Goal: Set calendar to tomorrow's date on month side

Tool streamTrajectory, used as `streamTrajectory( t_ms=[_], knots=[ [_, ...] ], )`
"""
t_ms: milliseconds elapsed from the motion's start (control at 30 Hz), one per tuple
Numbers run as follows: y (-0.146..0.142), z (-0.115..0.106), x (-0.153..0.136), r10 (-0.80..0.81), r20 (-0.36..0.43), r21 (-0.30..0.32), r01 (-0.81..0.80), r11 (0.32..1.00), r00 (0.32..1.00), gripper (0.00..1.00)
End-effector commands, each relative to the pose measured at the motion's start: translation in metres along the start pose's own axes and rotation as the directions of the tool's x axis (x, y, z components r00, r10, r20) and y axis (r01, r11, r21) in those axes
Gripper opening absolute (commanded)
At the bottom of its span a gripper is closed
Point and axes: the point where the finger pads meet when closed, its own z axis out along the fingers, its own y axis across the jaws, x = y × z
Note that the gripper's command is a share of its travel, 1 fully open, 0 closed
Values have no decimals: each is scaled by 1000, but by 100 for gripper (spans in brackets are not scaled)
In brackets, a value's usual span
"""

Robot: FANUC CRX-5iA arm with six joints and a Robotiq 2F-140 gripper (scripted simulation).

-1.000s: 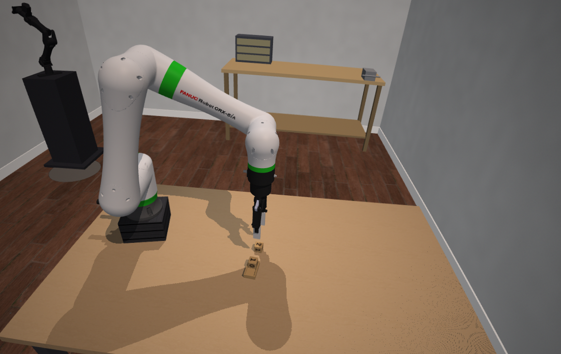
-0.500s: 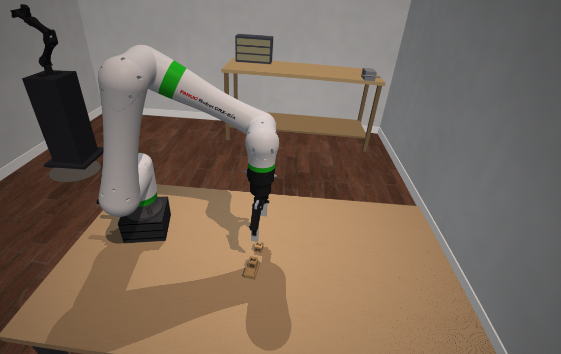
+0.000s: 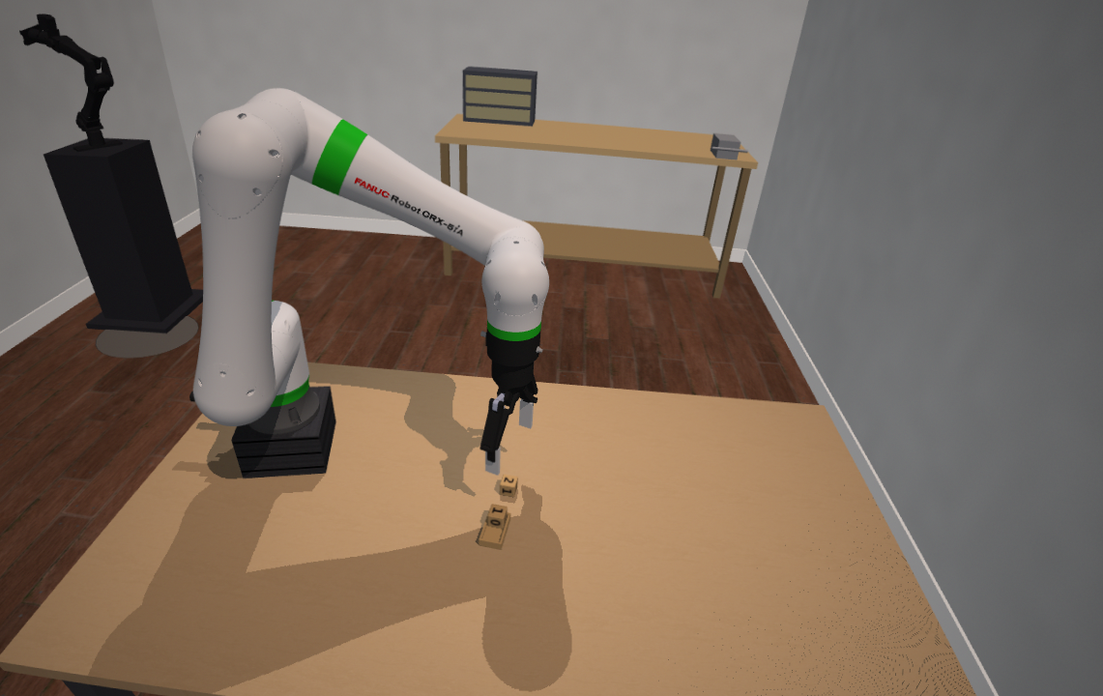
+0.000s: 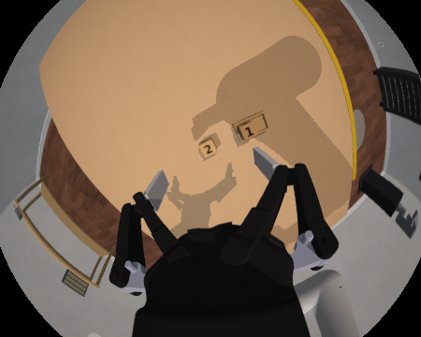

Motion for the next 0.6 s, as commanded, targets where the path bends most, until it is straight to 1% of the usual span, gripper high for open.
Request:
streamTrajectory(
  t_ms=[0,100,167,200,233,300,333,367,433,567],
  knots=[
    [0,1,0,167,-4,-6,-167,986,986,100],
    [0,1,0,257,-5,-5,-257,966,966,100],
    [0,2,0,342,-5,-5,-342,940,940,100],
    [0,2,0,351,-5,-5,-351,936,936,100],
    [0,2,0,406,-5,-5,-406,914,914,100],
    [0,2,0,406,-5,-5,-406,914,914,100],
    [0,2,0,445,-6,-4,-445,895,895,100],
    [0,3,0,518,-6,-4,-518,855,855,100],
    [0,3,0,564,-6,-4,-564,826,826,100],
    [1,4,0,676,-6,-3,-676,737,737,100]
  ],
)
